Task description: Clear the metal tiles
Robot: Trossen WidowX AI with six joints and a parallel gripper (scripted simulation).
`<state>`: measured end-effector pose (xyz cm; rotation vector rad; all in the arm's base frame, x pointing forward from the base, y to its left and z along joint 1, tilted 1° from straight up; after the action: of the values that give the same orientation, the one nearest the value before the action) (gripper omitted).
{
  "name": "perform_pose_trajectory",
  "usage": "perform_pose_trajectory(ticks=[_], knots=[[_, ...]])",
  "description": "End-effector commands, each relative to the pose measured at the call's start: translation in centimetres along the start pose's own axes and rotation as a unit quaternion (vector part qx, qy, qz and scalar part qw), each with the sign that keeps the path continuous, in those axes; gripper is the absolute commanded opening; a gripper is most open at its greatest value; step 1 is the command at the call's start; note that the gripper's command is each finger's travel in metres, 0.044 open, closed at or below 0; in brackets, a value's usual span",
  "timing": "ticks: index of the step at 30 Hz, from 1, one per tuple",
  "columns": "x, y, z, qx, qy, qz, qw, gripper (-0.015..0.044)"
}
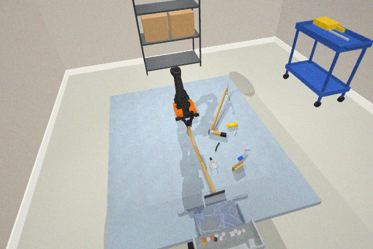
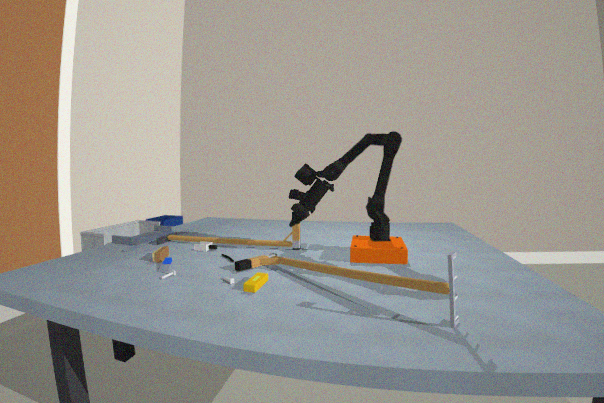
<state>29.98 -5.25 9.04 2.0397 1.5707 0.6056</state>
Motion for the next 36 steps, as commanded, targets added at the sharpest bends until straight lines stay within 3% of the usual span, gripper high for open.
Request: perform_pose_trajectory(ticks=[1,36], knots=[[-0.7,0.2,-0.1,-0.003,-0.005,0.004,1.0,0.0],[-1.2,4.1,2.7,-0.006,-0.009,0.01,1.0,0.0]])
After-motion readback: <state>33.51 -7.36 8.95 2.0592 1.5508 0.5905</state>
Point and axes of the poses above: the point midway between the two fingers, 35 mm back from their tips, its own z axis out along the fingers, its own x axis across the jaws, y = z × x, the point moved 2 cm from there along -z, back along the fingers, and after that the axes turned 4 degrees about z, right-handed, at the moved point
